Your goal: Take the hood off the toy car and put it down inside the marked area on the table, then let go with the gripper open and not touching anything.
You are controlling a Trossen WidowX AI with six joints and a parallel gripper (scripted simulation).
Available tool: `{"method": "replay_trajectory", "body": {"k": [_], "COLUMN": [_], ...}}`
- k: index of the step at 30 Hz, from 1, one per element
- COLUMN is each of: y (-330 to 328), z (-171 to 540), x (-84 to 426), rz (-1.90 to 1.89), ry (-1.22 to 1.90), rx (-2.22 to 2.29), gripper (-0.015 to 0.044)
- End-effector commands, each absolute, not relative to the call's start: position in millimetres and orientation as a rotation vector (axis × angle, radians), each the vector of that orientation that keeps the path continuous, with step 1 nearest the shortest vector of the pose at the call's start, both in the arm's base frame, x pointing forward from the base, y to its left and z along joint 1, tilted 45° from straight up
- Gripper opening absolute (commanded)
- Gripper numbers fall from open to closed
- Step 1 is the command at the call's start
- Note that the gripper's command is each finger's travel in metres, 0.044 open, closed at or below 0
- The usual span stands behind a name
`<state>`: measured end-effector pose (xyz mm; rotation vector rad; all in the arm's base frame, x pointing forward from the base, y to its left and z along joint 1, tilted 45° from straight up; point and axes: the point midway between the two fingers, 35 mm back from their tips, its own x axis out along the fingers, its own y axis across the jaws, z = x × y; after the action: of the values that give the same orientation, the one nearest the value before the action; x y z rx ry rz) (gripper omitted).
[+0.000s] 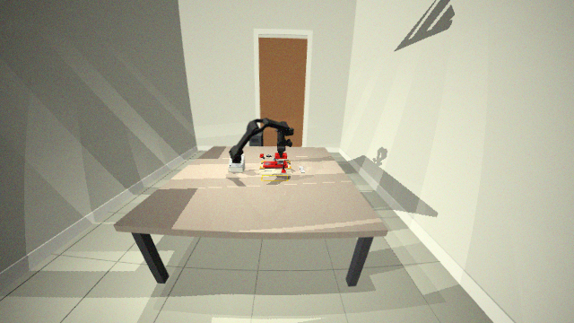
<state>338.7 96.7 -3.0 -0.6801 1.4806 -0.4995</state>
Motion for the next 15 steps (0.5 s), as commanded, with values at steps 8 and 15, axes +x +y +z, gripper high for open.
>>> {"method": "replay_trajectory", "body": {"k": [8, 15], "y": [58, 34], "z": [40, 65], "x": [340, 337], "rz": [-0.494, -0.495], "ry": [1.483, 1.483], "rx": [-0.685, -0.685], "gripper": [0.0000, 0.0000]}}
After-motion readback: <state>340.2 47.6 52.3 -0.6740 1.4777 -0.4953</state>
